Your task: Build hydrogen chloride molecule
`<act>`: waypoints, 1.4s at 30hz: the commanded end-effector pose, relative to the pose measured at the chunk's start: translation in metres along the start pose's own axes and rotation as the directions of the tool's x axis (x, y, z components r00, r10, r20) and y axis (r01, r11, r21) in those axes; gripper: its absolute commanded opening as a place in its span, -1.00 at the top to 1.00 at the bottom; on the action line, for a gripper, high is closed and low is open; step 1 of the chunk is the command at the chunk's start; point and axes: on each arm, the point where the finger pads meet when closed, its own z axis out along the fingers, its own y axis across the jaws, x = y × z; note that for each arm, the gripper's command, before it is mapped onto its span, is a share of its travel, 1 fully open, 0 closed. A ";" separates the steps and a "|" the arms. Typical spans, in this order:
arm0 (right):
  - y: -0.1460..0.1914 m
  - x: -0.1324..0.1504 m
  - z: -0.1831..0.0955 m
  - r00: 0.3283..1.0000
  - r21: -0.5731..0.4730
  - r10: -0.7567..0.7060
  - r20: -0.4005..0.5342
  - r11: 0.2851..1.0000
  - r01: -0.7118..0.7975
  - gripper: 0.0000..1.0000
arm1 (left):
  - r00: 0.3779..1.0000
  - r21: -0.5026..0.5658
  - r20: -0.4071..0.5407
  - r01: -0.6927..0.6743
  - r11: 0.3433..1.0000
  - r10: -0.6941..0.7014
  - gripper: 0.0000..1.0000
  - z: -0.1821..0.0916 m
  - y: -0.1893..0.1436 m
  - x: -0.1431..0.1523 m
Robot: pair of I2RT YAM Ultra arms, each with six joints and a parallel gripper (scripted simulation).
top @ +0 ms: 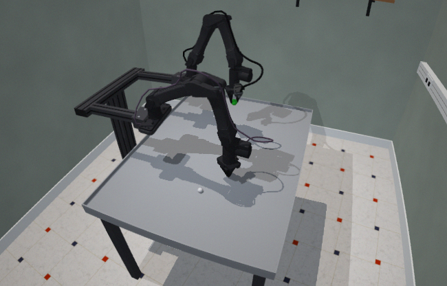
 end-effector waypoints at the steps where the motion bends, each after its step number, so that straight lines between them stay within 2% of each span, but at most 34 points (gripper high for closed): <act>1: 0.003 -0.008 -0.014 1.000 0.000 -0.009 0.015 1.000 0.009 1.00 | 0.999 -0.016 0.050 0.004 1.000 -0.004 1.00 -0.008 0.006 -0.017; 8: -0.001 -0.009 -0.026 1.000 0.007 -0.006 0.018 1.000 0.006 1.00 | 0.999 -0.016 0.050 0.004 1.000 -0.004 1.00 -0.008 0.006 -0.017; 17: 0.006 -0.004 -0.072 1.000 -0.015 -0.002 -0.001 1.000 0.002 1.00 | 0.999 -0.016 0.050 0.004 1.000 -0.004 1.00 -0.008 0.006 -0.017; 24: 0.015 0.000 -0.085 1.000 -0.030 -0.007 -0.008 1.000 0.007 1.00 | 0.999 -0.016 0.050 0.004 1.000 -0.004 1.00 -0.008 0.006 -0.017; 30: -0.020 -0.020 -0.099 0.998 0.077 -0.010 0.055 0.997 0.005 1.00 | 0.999 -0.016 0.050 0.004 1.000 -0.004 1.00 -0.008 0.006 -0.017; 36: -0.031 -0.017 -0.097 0.998 0.090 0.006 0.060 0.996 -0.012 1.00 | 0.999 -0.016 0.050 0.004 1.000 -0.004 1.00 -0.008 0.006 -0.017; 42: -0.003 -0.007 -0.079 1.000 0.012 -0.010 0.018 1.000 0.010 1.00 | 0.999 -0.016 0.050 0.004 1.000 -0.004 1.00 -0.008 0.006 -0.017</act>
